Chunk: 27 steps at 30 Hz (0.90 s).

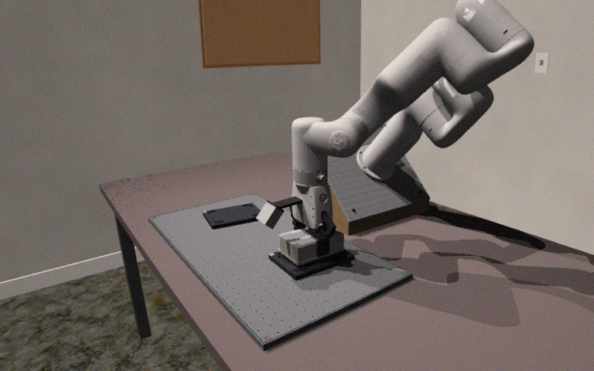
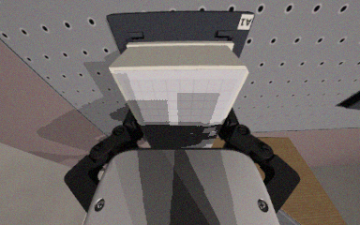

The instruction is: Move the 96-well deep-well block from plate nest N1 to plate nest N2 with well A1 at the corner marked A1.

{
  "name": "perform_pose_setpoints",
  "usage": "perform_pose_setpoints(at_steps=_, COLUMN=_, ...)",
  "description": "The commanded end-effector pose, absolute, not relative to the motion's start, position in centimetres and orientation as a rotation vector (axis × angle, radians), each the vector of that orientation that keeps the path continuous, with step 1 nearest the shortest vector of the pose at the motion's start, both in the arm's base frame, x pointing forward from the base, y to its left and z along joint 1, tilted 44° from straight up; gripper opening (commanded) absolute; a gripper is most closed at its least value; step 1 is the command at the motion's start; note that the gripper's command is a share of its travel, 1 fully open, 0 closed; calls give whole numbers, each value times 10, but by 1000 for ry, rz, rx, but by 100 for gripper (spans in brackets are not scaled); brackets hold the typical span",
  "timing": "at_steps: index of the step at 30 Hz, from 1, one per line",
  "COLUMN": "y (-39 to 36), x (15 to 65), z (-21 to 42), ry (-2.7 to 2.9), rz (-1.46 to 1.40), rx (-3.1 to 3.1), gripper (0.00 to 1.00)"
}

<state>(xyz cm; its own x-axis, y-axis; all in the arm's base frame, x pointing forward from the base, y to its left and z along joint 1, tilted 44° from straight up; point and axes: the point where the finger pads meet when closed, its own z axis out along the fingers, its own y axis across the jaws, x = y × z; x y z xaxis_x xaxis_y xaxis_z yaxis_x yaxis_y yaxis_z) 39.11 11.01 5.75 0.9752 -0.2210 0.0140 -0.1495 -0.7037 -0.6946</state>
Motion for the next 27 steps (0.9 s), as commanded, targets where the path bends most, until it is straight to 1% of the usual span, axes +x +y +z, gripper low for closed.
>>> perform_pose_setpoints(at_steps=1, y=110, x=392, z=58, ry=258, rz=-127, rx=-2363, gripper=0)
perform_pose_setpoints(at_steps=27, y=112, x=393, z=55, ry=258, rz=-127, rx=-2363, gripper=0)
